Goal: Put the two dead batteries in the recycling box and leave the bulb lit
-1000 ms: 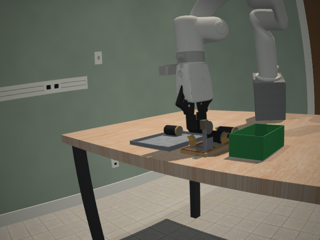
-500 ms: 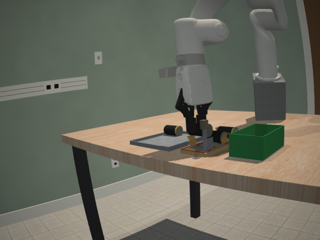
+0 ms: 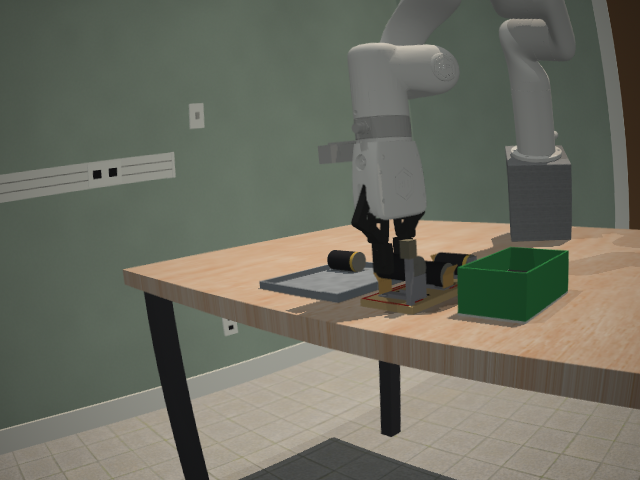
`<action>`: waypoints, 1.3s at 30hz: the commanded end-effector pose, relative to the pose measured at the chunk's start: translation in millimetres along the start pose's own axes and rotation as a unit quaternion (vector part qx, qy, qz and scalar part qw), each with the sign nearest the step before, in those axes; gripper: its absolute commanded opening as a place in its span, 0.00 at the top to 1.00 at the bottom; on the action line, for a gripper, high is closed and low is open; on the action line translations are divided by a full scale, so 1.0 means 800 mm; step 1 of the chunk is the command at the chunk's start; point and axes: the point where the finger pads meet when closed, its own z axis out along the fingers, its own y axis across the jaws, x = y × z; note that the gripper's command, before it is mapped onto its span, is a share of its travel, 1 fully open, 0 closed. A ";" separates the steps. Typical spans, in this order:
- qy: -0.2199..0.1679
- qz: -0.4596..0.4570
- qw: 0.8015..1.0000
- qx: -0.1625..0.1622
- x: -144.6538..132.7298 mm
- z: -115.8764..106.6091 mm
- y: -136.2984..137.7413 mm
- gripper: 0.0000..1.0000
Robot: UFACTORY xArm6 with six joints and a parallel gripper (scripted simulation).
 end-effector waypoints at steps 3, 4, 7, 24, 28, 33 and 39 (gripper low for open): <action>0.000 0.000 1.000 0.002 0.000 0.009 -0.002 0.72; 0.000 0.000 1.000 0.002 0.000 0.012 -0.002 0.72; 0.000 0.000 1.000 0.002 0.000 0.017 -0.002 0.72; 0.000 0.000 1.000 0.002 0.000 0.024 -0.002 0.72; 0.000 0.000 1.000 0.002 0.000 0.024 -0.002 0.72; 0.000 0.000 1.000 0.002 0.000 0.024 -0.002 0.49; 0.000 0.000 1.000 0.002 0.000 0.024 -0.002 0.49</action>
